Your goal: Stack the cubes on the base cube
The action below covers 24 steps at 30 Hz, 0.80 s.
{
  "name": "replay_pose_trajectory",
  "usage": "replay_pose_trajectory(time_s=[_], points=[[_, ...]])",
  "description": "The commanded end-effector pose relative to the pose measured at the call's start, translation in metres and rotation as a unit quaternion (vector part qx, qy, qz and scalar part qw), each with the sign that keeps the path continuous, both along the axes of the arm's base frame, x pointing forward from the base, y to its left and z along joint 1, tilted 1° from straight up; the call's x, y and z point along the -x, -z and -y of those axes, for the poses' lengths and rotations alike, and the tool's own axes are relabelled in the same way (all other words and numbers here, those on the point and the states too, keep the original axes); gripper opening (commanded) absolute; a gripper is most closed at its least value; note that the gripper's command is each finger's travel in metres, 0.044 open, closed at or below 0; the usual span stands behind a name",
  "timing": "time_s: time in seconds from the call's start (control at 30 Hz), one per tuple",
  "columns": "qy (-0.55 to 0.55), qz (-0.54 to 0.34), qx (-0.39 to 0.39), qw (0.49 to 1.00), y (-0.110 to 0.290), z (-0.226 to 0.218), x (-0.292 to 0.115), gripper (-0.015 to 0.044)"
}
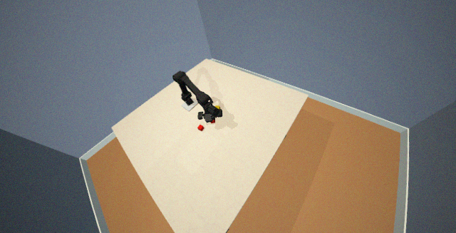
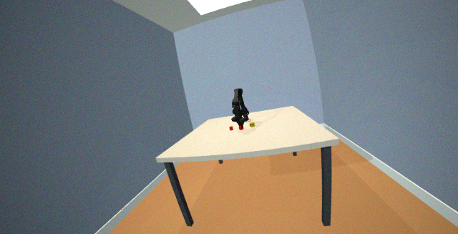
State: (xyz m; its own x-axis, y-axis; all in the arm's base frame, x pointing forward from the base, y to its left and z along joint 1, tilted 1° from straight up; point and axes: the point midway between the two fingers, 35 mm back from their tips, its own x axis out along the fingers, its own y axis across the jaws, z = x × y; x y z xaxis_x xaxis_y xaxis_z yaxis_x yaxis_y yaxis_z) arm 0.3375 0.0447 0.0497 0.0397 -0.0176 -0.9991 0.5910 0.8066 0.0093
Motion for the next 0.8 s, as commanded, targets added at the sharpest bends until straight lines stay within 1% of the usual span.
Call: replay_pose_trajectory(time_s=[0.0,0.77], points=[[-0.011,0.008,-0.003,1.000,-0.001,0.003,-0.001,0.0105],[-0.004,0.002,-0.002,1.000,-0.075,-0.001,-0.002,0.0105]])
